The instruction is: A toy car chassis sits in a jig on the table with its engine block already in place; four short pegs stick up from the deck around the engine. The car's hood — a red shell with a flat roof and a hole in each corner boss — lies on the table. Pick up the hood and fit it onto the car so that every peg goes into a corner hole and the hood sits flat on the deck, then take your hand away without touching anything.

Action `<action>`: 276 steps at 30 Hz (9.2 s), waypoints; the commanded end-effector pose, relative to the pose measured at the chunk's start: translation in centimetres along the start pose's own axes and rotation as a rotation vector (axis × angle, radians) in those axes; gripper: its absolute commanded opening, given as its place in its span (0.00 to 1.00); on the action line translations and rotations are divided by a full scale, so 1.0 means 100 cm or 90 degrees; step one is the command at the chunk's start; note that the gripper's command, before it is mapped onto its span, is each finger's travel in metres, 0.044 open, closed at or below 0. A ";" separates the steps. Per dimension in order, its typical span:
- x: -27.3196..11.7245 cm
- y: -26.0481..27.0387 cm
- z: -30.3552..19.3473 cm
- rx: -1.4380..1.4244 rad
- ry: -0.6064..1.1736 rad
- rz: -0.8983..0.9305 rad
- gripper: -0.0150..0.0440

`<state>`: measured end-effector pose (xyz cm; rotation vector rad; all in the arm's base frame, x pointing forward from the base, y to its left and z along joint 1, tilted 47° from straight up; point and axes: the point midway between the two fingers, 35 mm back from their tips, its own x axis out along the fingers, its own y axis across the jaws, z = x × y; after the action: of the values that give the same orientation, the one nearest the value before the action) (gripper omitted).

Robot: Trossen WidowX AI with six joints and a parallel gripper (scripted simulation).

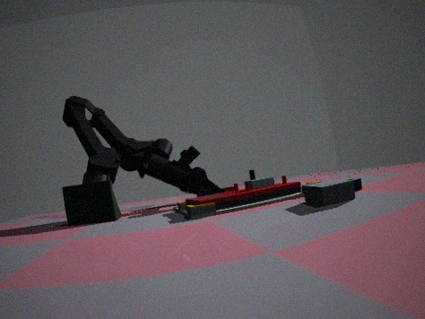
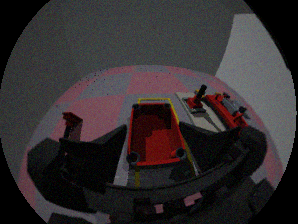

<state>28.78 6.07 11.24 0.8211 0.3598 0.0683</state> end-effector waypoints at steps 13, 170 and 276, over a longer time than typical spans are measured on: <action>-0.001 0.000 0.002 0.000 0.000 0.000 0.59; -0.026 -0.001 0.024 -1.731 0.002 0.000 0.43; -0.039 0.008 0.071 0.084 0.661 -0.053 1.00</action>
<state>25.73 0.00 17.91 0.3258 1.0418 0.6179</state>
